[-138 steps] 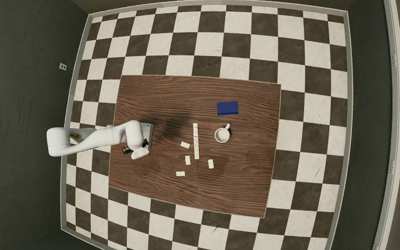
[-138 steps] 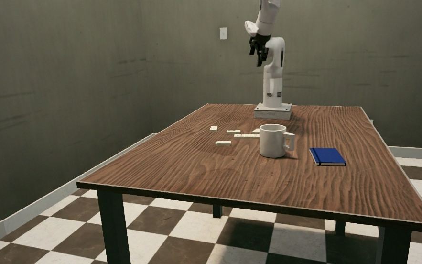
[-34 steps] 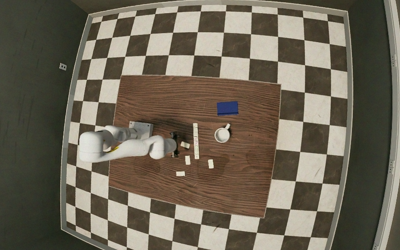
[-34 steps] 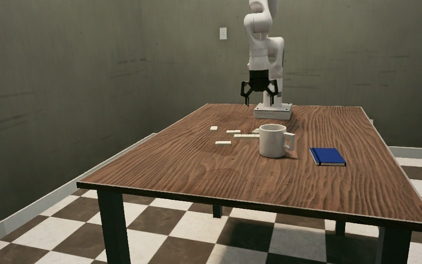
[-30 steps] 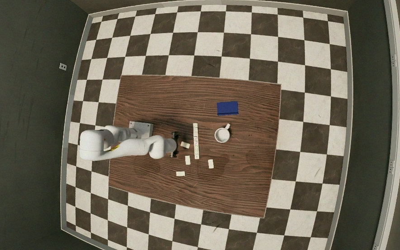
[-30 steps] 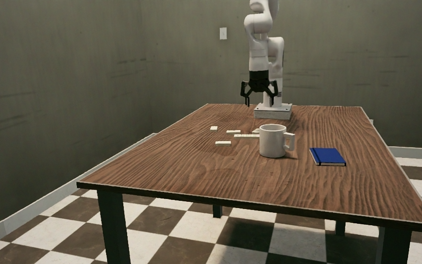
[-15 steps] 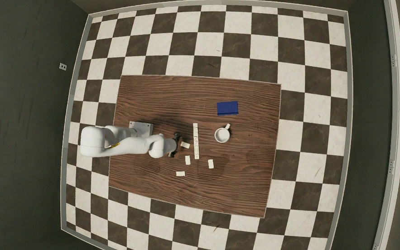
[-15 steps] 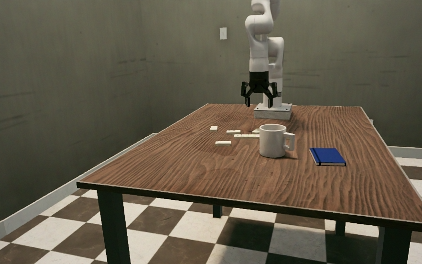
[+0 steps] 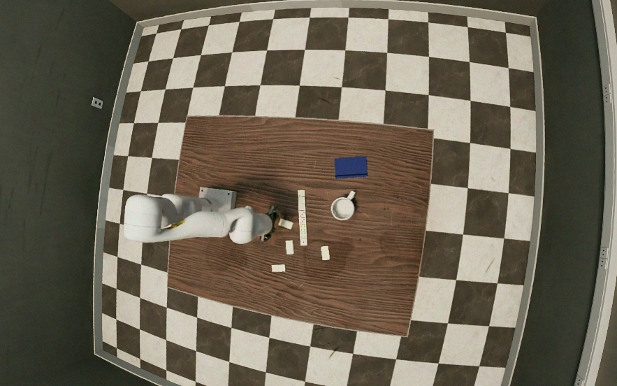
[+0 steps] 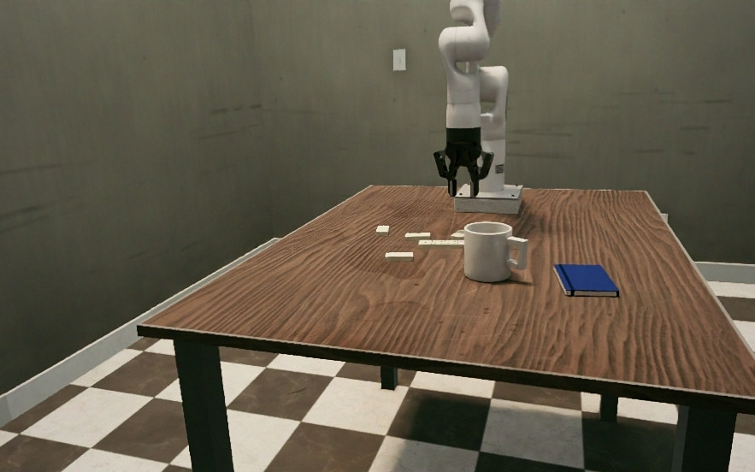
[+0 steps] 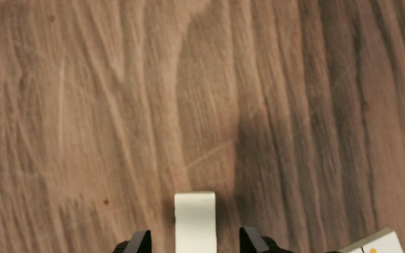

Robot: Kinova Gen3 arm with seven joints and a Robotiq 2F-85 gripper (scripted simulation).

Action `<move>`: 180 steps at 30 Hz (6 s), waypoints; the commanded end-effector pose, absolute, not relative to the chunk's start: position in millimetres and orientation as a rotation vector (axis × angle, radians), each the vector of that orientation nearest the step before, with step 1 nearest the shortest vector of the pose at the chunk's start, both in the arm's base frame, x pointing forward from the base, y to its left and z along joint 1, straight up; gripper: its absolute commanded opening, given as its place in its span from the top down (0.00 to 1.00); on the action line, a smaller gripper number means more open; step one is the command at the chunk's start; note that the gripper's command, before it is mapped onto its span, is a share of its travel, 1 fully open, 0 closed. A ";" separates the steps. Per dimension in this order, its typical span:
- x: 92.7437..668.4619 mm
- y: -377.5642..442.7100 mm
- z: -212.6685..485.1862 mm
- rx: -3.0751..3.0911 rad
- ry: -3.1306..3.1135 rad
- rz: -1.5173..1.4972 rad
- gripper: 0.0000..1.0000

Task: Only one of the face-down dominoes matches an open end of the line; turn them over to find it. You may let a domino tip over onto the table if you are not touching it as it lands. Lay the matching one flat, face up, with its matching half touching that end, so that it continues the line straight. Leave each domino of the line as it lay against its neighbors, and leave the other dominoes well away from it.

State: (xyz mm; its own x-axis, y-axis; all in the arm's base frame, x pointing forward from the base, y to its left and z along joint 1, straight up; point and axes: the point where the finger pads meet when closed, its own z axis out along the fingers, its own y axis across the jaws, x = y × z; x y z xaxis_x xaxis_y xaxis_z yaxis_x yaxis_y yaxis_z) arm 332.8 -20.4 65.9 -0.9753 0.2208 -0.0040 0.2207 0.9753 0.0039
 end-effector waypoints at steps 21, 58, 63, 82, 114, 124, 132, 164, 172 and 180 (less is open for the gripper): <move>333.2 -20.4 66.3 0.348 3.116 0.006 0.50; 333.4 -19.9 26.9 0.348 3.116 0.006 0.50; 333.4 -19.8 20.3 0.348 3.116 0.006 0.50; 333.5 -19.5 -4.0 0.348 3.116 0.006 0.50; 333.5 -19.4 -5.4 0.348 3.116 0.006 0.50; 333.5 -19.4 -5.4 0.348 3.116 0.006 0.50; 332.7 -19.5 0.6 0.341 3.048 -0.009 0.50; 331.7 -19.0 -18.0 0.333 2.978 -0.018 0.50; 331.7 -19.0 -21.9 0.333 2.978 -0.018 0.50; 331.7 -19.0 -21.9 0.333 2.978 -0.018 0.50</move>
State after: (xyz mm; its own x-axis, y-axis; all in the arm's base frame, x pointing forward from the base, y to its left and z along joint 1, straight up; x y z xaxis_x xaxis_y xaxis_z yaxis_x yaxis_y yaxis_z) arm 331.3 -19.0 -22.2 -0.9651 0.2190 -0.1434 0.2207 0.9753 0.0040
